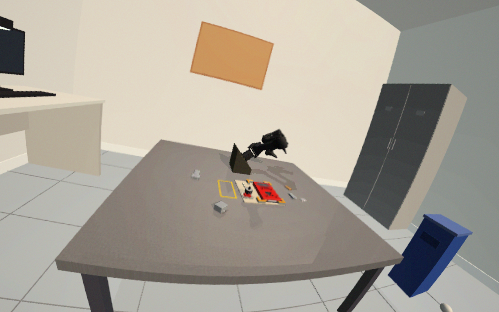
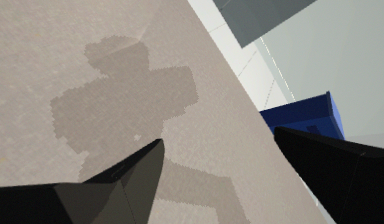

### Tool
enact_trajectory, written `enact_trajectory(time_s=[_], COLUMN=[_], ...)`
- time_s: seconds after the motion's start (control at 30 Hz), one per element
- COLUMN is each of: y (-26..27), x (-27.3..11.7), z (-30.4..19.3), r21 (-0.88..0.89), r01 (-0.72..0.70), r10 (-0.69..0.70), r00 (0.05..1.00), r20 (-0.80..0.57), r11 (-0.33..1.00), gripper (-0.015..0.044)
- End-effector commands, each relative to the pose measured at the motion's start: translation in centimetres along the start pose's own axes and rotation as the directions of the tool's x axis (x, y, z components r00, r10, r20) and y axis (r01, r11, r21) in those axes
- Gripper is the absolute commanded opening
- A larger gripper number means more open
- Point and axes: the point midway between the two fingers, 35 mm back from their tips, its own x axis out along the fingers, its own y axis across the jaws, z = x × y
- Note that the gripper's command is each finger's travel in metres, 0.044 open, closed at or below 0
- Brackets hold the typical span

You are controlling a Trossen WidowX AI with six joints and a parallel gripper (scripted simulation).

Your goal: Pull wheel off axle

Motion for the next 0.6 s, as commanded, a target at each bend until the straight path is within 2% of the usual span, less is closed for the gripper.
enact_trajectory(time_s=[0.0, 0.1, 0.57], y=[0.0, -0.3, -3.2], x=[0.0, 0.4, 5.8], z=[0.0, 0.1, -0.1], r21=[-0.001, -0.012, -0.146], r01=[0.001, 0.015, 0.112], r10=[-0.001, -0.016, -0.131], r00=[1.0, 1.0, 0.983], r20=[-0.001, -0.01, -0.127], r11=[1.0, 1.0, 0.983], gripper=[0.0374, 0.03, 0.03])
